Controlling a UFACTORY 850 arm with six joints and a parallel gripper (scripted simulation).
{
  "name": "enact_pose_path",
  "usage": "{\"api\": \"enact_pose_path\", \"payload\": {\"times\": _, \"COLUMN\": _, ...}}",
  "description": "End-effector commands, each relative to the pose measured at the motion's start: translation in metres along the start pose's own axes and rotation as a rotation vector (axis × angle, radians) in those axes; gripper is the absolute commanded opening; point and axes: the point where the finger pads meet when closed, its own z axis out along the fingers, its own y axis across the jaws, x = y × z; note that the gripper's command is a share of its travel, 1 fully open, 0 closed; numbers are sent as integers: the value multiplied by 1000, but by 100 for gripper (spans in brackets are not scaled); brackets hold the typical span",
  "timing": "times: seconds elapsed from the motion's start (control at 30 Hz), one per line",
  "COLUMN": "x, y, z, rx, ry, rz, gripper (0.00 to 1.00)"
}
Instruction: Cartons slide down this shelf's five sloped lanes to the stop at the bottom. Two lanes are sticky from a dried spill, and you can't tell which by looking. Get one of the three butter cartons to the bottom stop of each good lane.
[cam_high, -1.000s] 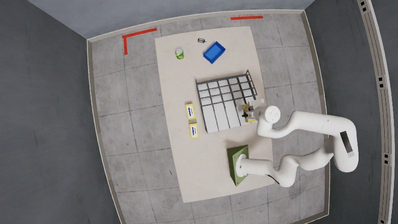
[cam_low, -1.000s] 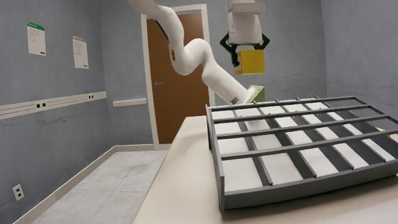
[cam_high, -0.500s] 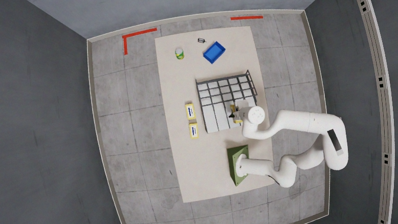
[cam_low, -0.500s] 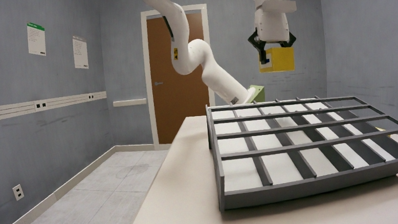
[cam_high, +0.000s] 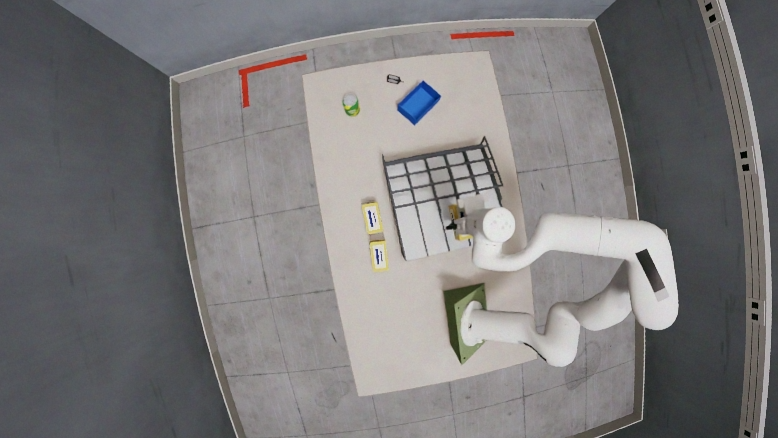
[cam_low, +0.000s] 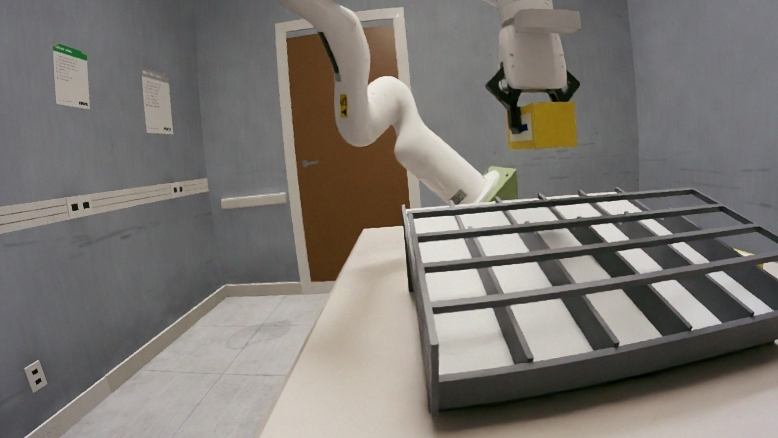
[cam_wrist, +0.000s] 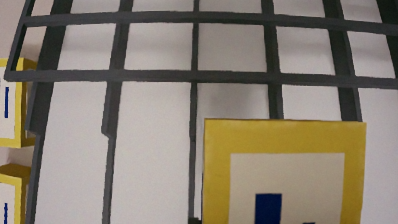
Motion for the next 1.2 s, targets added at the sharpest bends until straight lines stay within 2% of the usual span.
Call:
{"api": "enact_pose_path", "payload": {"times": 0.0, "x": 1, "y": 0, "z": -1, "rx": 1, "ry": 1, "rz": 1, "gripper": 0}}
{"api": "enact_pose_path", "payload": {"times": 0.03, "x": 1, "y": 0, "z": -1, "rx": 1, "ry": 1, "rz": 1, "gripper": 0}}
{"api": "enact_pose_path", "payload": {"times": 0.07, "x": 1, "y": 0, "z": 30, "rx": 1, "ry": 2, "rz": 1, "gripper": 0}}
{"api": "enact_pose_path", "payload": {"times": 0.6, "x": 1, "y": 0, "z": 30, "rx": 1, "ry": 2, "rz": 1, "gripper": 0}}
{"api": "enact_pose_path", "payload": {"times": 0.63, "x": 0, "y": -1, "z": 39, "rx": -1, "ry": -93, "rz": 1, "gripper": 0}}
{"api": "enact_pose_path", "payload": {"times": 1.17, "x": 0, "y": -1, "z": 39, "rx": -1, "ry": -93, "rz": 1, "gripper": 0}}
